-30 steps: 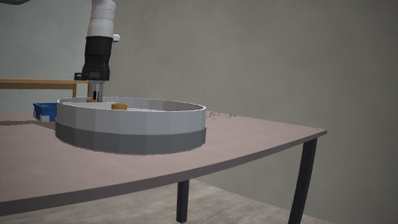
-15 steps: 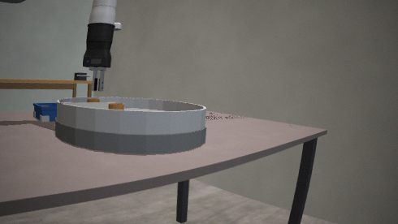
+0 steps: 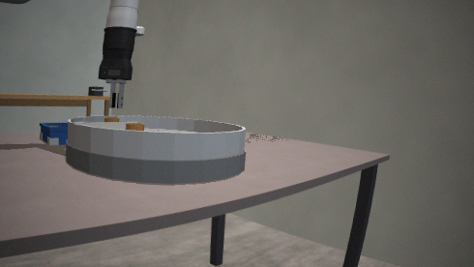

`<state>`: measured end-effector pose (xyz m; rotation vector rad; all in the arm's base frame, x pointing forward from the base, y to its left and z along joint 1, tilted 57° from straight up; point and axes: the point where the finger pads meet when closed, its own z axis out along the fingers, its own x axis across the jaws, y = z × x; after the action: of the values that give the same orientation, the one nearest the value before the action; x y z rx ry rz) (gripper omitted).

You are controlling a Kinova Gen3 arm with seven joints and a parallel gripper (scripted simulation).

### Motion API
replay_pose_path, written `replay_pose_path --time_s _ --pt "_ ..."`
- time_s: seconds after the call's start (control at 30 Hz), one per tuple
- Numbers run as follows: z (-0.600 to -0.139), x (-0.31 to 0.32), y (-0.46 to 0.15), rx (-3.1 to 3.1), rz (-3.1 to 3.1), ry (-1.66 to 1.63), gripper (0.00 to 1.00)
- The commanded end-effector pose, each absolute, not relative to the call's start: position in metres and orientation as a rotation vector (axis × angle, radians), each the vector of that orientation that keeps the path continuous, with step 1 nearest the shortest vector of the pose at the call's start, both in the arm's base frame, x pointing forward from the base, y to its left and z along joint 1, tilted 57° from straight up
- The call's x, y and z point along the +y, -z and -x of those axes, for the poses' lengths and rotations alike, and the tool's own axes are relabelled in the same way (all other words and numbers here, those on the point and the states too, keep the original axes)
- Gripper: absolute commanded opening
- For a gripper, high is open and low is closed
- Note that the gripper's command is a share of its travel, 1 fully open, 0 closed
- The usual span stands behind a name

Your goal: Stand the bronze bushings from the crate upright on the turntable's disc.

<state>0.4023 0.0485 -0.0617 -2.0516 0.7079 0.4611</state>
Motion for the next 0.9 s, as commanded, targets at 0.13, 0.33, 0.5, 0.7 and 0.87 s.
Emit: replay_pose_path --time_s 0.13,0.33,0.5,0.7,0.87 --pt "-0.4031 0.0457 0.0609 0.713 2.052 -0.462 0.38" --pt "-0.4031 0.0457 0.0609 0.713 2.052 -0.462 0.38" --pt "-0.4031 0.0457 0.0609 0.713 2.052 -0.462 0.38" --pt "-0.4042 0.0438 0.0596 0.712 2.053 -0.459 0.38" --pt "-0.4034 0.0438 0.0596 0.713 2.052 -0.461 0.38"
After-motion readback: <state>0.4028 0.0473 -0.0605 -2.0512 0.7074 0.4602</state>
